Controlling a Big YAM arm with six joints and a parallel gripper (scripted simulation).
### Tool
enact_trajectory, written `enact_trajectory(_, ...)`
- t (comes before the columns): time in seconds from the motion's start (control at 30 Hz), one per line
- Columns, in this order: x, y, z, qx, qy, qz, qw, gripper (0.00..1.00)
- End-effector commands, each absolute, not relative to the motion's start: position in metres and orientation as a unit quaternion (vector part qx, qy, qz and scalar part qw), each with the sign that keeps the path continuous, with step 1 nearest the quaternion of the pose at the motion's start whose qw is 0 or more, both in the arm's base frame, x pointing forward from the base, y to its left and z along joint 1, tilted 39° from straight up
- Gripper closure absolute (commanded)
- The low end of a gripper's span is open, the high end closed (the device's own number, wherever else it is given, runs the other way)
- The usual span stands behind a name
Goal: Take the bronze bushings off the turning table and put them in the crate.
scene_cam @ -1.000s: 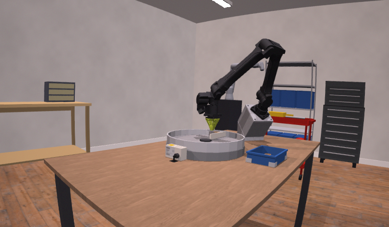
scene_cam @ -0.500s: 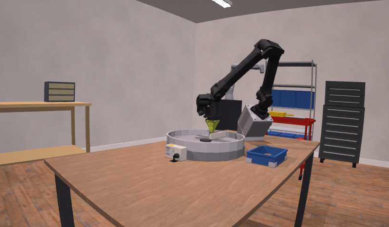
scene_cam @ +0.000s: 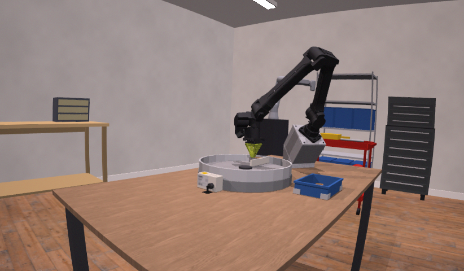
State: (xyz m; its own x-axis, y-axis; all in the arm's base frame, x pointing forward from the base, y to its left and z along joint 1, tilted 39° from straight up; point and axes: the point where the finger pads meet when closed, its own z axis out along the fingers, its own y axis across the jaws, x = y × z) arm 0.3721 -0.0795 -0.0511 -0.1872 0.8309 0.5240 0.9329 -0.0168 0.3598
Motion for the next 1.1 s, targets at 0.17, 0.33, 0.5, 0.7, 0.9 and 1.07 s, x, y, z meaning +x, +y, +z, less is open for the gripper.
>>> enact_trajectory(0.17, 0.3845, -0.0899, -0.0428, -0.633, -0.696, -0.333, 0.06, 0.88)
enact_trajectory(0.33, 0.3845, -0.0899, -0.0428, -0.633, -0.696, -0.333, 0.06, 0.88)
enact_trajectory(0.5, 0.3845, -0.0899, -0.0428, -0.633, -0.696, -0.333, 0.06, 0.88)
enact_trajectory(0.7, 0.3874, -0.0824, -0.0391, -0.627, -0.701, -0.334, 0.058, 0.88)
enact_trajectory(0.9, 0.387, -0.0857, -0.0382, -0.628, -0.7, -0.334, 0.054, 0.88)
enact_trajectory(1.07, 0.387, -0.0857, -0.0382, -0.628, -0.7, -0.334, 0.054, 0.88)
